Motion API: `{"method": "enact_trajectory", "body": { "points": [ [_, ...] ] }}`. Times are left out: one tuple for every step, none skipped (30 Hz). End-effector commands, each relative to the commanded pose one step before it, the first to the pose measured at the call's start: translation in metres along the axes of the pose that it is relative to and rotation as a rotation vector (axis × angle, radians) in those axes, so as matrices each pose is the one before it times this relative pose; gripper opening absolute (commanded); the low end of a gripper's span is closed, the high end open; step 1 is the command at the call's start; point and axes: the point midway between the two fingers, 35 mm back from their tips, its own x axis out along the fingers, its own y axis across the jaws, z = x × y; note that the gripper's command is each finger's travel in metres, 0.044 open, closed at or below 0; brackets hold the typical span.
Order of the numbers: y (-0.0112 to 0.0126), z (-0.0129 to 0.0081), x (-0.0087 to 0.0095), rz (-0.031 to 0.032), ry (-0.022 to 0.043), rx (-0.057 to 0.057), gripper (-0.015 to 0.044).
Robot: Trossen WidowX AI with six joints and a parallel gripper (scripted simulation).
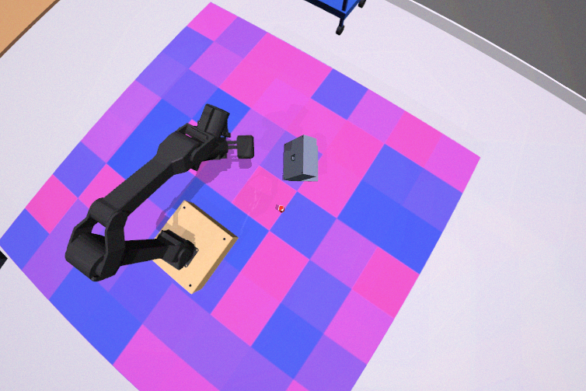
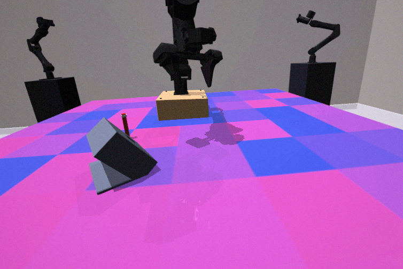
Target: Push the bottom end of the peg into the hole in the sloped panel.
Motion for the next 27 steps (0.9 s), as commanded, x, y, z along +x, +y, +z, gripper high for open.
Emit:
{"method": "enact_trajectory", "body": {
  "points": [
    [-0.01414,-0.00794,0.00306,-0.01178,0.03523,0.0033,0.044],
    [-0.00363,-0.0025,0.0007,-0.00199,0.00881,0.0023,0.044],
    [-0.00363,-0.00257,0.00075,-0.00236,0.00863,0.002,0.044],
    [-0.00361,-0.0026,0.00076,-0.00219,0.00862,0.0021,0.044],
    [-0.00358,-0.00263,0.00076,-0.00202,0.00862,0.0021,0.044],
    [-0.00355,-0.00267,0.00077,-0.00186,0.00861,0.0021,0.044],
    [-0.00352,-0.0027,0.00077,-0.00169,0.00859,0.0021,0.044],
    [-0.00349,-0.00273,0.00077,-0.00152,0.00858,0.0022,0.044],
    [-0.00346,-0.00276,0.00078,-0.00136,0.00856,0.0022,0.044],
    [-0.00343,-0.0028,0.00078,-0.00119,0.00854,0.0022,0.044],
    [-0.0034,-0.00283,0.00079,-0.00102,0.00852,0.0022,0.044],
    [-0.00337,-0.00286,0.00079,-0.00086,0.0085,0.0022,0.044],
    [-0.0034,-0.00261,0.00069,-0.00016,0.00821,0.0025,0.044],
    [-0.00339,-0.00266,0.0007,0.0,0.0082,0.0025,0.044],
    [-0.00337,-0.00269,0.0007,0.00015,0.00816,0.0025,0.044],
    [-0.00334,-0.00272,0.00071,0.00031,0.00811,0.0026,0.044],
    [-0.00331,-0.00275,0.00071,0.00047,0.00806,0.0026,0.044],
    [-0.00329,-0.00278,0.00071,0.00062,0.00801,0.0026,0.044],
    [-0.00326,-0.00281,0.00071,0.00078,0.00796,0.0026,0.044],
    [-0.00323,-0.00284,0.00072,0.00093,0.0079,0.0026,0.044],
    [-0.0032,-0.00287,0.00072,0.00109,0.00784,0.0027,0.044],
    [-0.00318,-0.0029,0.00072,0.00124,0.00778,0.0027,0.044],
    [-0.00316,-0.00293,0.00072,0.00139,0.00772,0.0027,0.044],
    [-0.00313,-0.00296,0.00073,0.00154,0.00766,0.0027,0.044],
    [-0.0031,-0.00299,0.00073,0.00169,0.00759,0.0027,0.044],
    [-0.00307,-0.00301,0.00073,0.00184,0.00752,0.0027,0.044],
    [-0.00304,-0.00304,0.00074,0.00199,0.00745,0.0027,0.044]
  ]
}}
